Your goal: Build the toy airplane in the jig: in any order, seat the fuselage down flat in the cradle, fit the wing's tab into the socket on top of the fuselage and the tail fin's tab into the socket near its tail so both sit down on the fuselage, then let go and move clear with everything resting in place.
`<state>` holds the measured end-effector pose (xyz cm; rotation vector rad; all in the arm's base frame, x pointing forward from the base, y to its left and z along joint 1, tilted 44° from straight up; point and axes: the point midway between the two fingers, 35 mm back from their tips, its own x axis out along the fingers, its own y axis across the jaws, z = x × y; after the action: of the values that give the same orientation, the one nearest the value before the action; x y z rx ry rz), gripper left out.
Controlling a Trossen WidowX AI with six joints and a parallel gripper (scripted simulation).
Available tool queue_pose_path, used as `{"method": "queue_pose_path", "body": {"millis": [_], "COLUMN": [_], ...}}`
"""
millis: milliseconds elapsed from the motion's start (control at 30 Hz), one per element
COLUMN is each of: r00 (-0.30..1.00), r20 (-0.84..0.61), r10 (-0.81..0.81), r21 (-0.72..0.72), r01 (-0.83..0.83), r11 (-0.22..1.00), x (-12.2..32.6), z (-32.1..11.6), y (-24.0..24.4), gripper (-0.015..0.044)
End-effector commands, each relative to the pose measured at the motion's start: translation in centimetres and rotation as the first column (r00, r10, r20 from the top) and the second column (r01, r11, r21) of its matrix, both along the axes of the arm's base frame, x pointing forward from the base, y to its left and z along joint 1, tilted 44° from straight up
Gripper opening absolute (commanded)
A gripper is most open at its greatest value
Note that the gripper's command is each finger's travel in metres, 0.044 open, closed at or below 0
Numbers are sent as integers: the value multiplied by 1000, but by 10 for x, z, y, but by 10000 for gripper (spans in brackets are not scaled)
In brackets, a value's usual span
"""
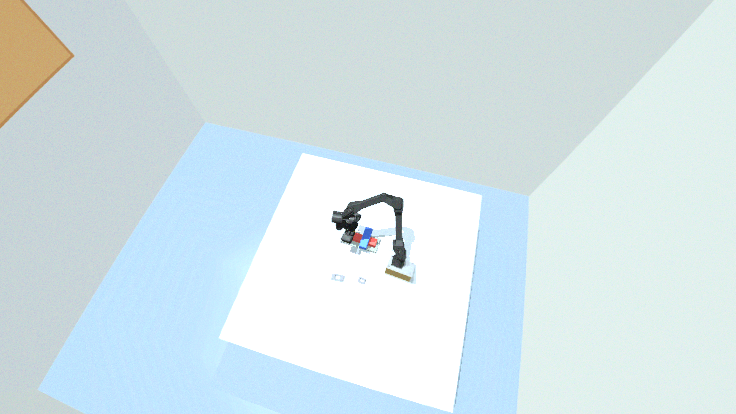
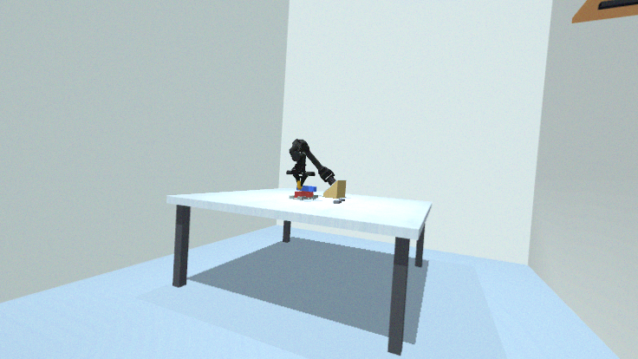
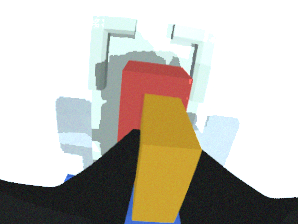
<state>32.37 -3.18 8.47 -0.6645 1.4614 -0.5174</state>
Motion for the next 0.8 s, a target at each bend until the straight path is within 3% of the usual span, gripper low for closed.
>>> {"method": "queue_pose_path", "body": {"millis": [0,767], "r00": [1000,1000], "r20": [-5,-5], "r10": [4,4], "r21": [-6,-7], "r01": [-4,-4], "r11": [1000,1000], "x": [-1,-1], "z": [-5,-12], "y": [-5,-11], "gripper": [65,65]}}
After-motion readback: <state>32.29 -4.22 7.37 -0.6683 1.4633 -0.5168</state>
